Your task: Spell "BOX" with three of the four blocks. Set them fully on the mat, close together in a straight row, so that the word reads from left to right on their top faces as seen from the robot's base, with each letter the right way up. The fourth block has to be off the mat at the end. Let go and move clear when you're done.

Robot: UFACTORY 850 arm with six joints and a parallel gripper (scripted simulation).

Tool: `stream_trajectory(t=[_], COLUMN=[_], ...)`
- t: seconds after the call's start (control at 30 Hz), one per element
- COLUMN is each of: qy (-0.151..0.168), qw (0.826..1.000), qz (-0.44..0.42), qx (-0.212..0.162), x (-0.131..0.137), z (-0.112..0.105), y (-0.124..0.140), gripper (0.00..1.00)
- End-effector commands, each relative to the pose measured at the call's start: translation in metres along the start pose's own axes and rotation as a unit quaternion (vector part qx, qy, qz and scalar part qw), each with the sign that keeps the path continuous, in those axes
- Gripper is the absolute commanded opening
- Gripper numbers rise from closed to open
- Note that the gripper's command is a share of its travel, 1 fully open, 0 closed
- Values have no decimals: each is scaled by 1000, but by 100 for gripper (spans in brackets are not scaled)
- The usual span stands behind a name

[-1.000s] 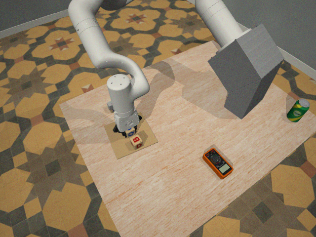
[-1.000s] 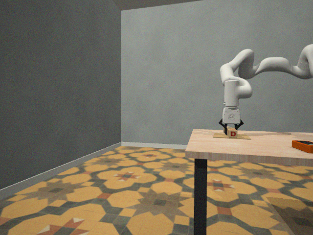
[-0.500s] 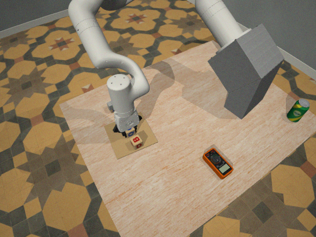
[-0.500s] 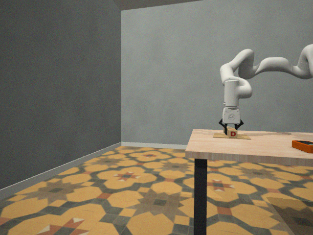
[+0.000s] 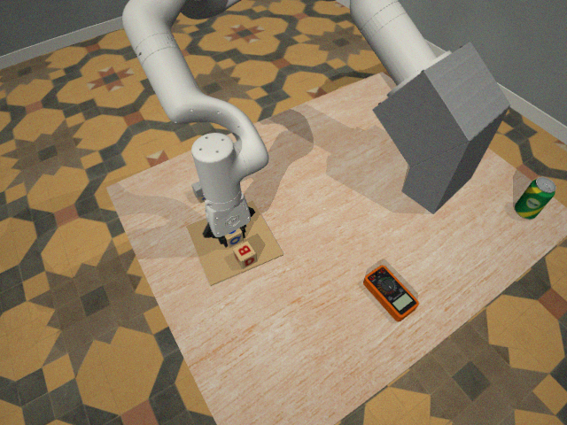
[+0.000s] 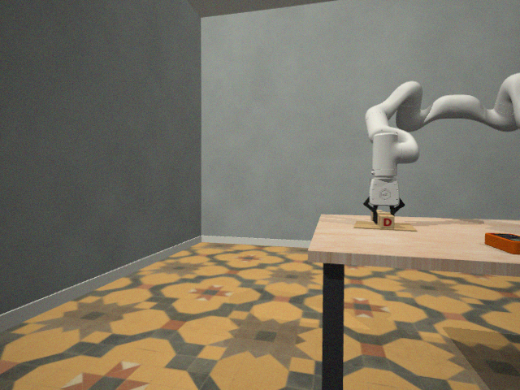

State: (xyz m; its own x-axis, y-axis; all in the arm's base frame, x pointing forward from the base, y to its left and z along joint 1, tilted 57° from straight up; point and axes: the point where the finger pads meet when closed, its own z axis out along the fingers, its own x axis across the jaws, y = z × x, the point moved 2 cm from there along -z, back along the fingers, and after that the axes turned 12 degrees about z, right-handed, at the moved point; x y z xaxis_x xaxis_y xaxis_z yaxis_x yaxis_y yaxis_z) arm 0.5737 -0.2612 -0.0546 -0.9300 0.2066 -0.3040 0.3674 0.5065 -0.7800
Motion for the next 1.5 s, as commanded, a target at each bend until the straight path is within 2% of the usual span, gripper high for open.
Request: stream_trajectory(t=[0.0,1.47], qy=[-1,-1], qw=[1000,1000], qz=[0,0], qx=[0,0], x=[-1,-1], z=[-1,4], y=[0,0], gripper=[44,44])
